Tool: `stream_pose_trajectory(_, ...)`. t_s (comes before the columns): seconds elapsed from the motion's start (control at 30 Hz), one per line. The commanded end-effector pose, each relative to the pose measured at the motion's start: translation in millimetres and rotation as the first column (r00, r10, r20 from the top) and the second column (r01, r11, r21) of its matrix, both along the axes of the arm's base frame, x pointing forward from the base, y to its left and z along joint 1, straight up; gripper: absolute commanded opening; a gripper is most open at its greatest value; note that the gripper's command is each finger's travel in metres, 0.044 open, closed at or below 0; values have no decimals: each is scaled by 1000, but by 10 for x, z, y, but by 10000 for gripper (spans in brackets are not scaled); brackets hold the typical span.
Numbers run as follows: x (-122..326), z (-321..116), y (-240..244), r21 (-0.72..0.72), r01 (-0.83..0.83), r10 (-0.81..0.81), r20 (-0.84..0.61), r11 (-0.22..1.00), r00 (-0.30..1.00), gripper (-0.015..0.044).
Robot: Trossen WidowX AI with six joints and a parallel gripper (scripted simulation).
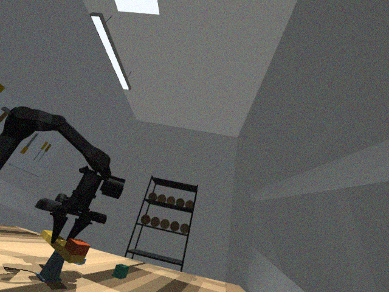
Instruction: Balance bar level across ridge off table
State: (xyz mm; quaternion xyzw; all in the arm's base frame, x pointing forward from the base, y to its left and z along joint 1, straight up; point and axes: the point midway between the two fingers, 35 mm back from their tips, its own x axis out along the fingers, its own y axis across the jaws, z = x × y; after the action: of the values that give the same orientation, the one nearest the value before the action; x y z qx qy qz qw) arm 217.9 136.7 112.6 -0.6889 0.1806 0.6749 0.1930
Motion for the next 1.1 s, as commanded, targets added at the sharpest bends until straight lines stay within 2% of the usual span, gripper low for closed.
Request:
stream_pose_trajectory(0.0,0,-7,4,3,-4,4,-1,1000,1000,0)
stream_pose_trajectory(1.07,-3,-34,3,3,-4,4,-1,1000,1000,0)
